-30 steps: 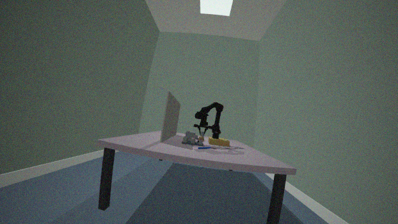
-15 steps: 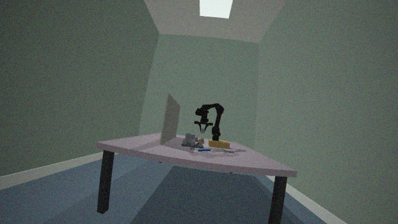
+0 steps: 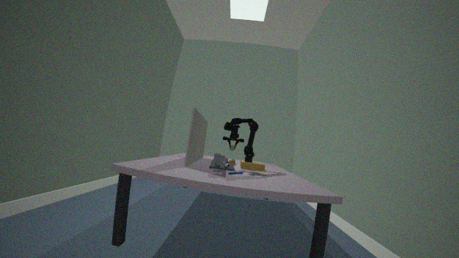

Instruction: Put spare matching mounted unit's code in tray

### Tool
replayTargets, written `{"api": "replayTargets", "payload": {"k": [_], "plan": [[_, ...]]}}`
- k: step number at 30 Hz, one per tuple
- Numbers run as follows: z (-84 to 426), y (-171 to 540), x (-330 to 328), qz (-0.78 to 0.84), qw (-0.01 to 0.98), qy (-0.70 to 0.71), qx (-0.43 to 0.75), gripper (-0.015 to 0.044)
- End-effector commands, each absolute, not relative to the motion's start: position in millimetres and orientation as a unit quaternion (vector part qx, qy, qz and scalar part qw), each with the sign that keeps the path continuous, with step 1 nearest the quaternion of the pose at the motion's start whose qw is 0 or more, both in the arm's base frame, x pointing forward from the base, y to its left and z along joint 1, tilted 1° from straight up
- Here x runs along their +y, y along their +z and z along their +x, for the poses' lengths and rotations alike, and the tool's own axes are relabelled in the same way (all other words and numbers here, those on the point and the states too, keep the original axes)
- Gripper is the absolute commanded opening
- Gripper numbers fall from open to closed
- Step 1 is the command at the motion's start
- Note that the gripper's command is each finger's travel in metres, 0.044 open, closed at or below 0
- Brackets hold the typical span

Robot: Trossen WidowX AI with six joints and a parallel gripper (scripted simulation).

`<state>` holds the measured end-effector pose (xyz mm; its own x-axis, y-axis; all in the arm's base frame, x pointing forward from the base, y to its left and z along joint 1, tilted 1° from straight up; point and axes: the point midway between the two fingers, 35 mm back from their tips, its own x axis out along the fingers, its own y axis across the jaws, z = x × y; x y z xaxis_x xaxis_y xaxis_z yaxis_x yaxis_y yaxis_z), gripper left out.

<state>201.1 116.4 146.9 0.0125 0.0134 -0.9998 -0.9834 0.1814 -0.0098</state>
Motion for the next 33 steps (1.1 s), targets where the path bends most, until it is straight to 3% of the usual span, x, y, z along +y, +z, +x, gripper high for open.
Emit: {"api": "replayTargets", "payload": {"k": [1,33], "plan": [[218,151,107,-0.449,0.559,0.449,0.533,0.0000],[309,162,-29,-0.446,0.569,0.429,0.542,0.0000]]}}
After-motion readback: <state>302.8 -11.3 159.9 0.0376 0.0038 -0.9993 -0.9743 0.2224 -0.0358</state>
